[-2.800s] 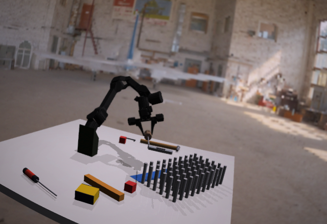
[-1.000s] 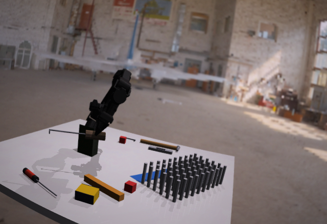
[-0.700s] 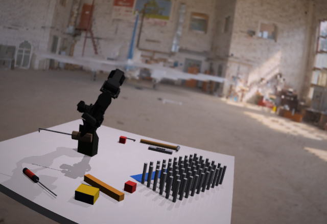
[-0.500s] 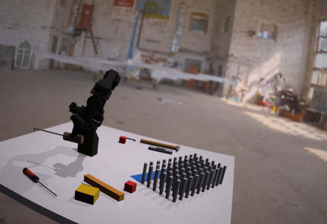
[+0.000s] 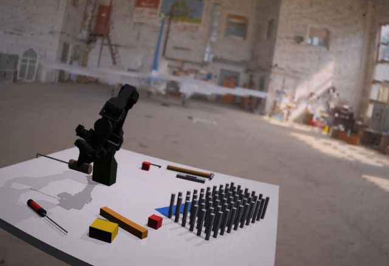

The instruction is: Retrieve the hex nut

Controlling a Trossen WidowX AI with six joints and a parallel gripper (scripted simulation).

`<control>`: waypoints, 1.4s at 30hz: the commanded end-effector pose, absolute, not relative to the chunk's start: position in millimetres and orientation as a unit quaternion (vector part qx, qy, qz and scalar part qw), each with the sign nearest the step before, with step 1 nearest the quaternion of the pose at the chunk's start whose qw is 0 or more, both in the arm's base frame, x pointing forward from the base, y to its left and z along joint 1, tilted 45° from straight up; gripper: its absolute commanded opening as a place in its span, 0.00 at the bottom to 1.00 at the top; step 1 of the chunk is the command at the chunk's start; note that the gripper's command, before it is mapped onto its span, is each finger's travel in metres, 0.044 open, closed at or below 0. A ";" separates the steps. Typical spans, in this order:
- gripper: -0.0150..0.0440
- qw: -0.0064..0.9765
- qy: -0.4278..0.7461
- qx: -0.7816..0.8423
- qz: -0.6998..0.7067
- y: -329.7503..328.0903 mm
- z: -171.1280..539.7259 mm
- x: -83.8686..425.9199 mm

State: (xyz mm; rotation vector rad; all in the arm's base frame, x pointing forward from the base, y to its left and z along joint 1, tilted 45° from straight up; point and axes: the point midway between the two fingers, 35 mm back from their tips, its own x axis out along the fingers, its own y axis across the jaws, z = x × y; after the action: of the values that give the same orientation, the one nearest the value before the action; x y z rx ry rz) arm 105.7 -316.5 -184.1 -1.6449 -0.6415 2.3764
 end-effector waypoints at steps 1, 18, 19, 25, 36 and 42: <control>0.25 0.091 -0.216 -0.549 0.802 -312.0 -190.8 105.0; 0.25 0.091 -0.216 -0.550 0.802 -296.6 -212.1 108.3; 0.25 0.091 -0.216 -0.550 0.802 -295.7 -213.3 108.4; 0.25 0.091 -0.216 -0.550 0.802 -290.0 -220.6 109.3; 0.25 0.091 -0.216 -0.550 0.801 -279.1 -233.5 110.4; 0.25 0.091 -0.216 -0.550 0.801 -273.0 -240.3 110.8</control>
State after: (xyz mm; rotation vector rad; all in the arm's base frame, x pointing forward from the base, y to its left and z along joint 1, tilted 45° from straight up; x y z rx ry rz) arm 111.1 -278.4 -235.4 -1.6398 -0.6418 2.3848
